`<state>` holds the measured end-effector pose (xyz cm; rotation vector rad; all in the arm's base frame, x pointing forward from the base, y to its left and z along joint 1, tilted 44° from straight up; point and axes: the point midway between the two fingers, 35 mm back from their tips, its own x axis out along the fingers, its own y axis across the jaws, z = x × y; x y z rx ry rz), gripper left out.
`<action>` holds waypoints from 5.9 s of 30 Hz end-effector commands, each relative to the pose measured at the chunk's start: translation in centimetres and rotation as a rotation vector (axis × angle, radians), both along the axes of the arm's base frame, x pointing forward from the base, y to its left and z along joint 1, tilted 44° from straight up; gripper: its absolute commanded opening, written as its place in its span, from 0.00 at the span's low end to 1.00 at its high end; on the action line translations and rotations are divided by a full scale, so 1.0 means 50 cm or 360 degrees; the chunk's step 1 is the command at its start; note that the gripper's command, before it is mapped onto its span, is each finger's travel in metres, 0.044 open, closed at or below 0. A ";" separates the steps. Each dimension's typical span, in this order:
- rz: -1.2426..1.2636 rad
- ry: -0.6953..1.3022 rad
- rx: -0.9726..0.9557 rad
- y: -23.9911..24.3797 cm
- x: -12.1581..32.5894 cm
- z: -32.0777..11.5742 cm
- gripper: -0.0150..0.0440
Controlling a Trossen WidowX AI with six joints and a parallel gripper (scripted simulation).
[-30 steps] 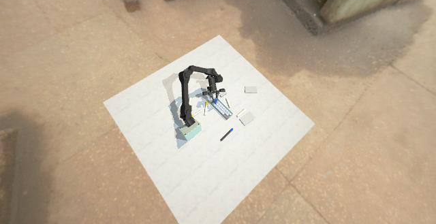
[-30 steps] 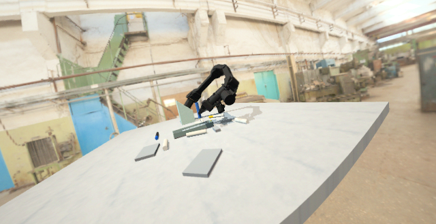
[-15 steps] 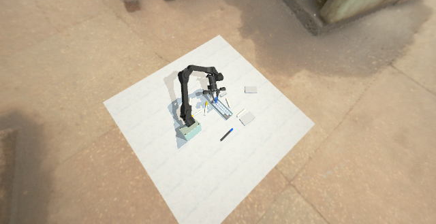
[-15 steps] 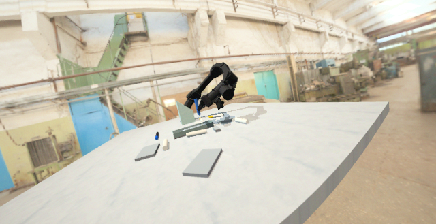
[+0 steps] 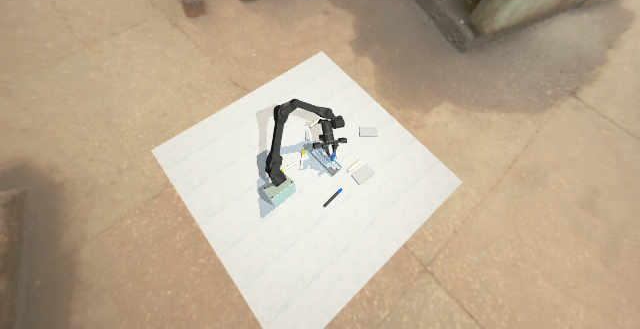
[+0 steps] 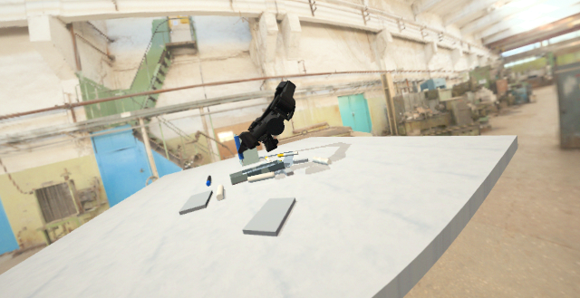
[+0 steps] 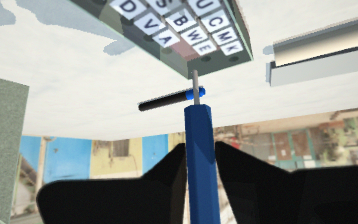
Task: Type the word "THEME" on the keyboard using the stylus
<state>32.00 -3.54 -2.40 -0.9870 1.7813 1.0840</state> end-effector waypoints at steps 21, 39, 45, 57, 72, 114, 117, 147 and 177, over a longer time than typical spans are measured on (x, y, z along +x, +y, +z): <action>0.0014 0.0013 -0.0007 -0.011 0.005 -0.073 0.39; 0.0014 0.0013 -0.0007 -0.004 0.005 -0.081 0.39; 0.0014 0.0013 -0.0006 -0.001 0.006 -0.084 0.39; 0.0014 0.0013 -0.0006 0.003 0.006 -0.088 0.39; 0.0014 0.0014 -0.0006 0.012 0.006 -0.097 0.39; 0.0012 0.0010 -0.0007 -0.036 0.039 -0.031 0.25; 0.0014 0.0011 -0.0007 -0.030 0.042 -0.036 0.25; 0.0014 0.0012 -0.0005 0.001 0.046 -0.066 0.39; 0.0014 0.0012 -0.0005 0.012 0.044 -0.077 0.39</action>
